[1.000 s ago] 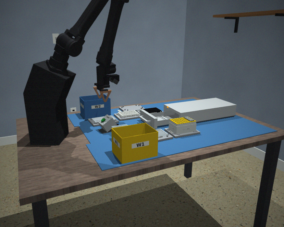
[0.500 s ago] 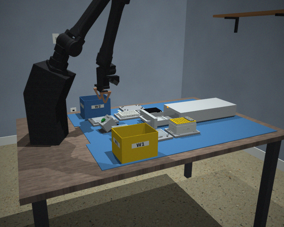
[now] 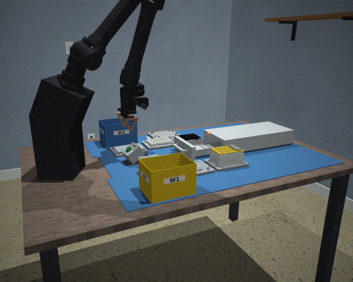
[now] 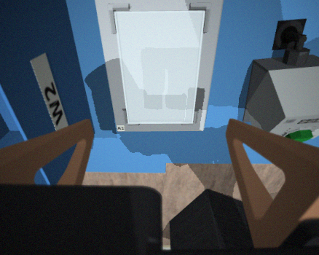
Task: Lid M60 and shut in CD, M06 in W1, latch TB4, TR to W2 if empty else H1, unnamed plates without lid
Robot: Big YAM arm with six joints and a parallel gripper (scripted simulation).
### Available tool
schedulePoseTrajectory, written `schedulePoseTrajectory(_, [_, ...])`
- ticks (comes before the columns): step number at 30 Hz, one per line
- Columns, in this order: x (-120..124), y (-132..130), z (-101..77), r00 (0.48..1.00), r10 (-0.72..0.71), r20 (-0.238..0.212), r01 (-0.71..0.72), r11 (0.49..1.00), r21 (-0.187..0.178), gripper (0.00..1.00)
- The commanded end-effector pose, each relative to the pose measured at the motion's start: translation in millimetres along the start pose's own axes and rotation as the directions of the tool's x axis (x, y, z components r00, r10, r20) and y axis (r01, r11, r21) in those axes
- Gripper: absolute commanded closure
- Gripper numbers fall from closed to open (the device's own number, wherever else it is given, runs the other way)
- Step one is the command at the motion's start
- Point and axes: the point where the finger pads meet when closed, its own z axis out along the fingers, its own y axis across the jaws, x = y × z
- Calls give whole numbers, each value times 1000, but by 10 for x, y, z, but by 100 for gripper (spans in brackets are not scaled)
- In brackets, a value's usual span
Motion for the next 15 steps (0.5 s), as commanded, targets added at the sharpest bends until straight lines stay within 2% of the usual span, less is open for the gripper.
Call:
schedulePoseTrajectory(1, [-38,-13,89,1000,-3,5,3,1000,-1,0])
schedulePoseTrajectory(15, [-34,-16,250,1000,-3,5,3,1000,-1,0])
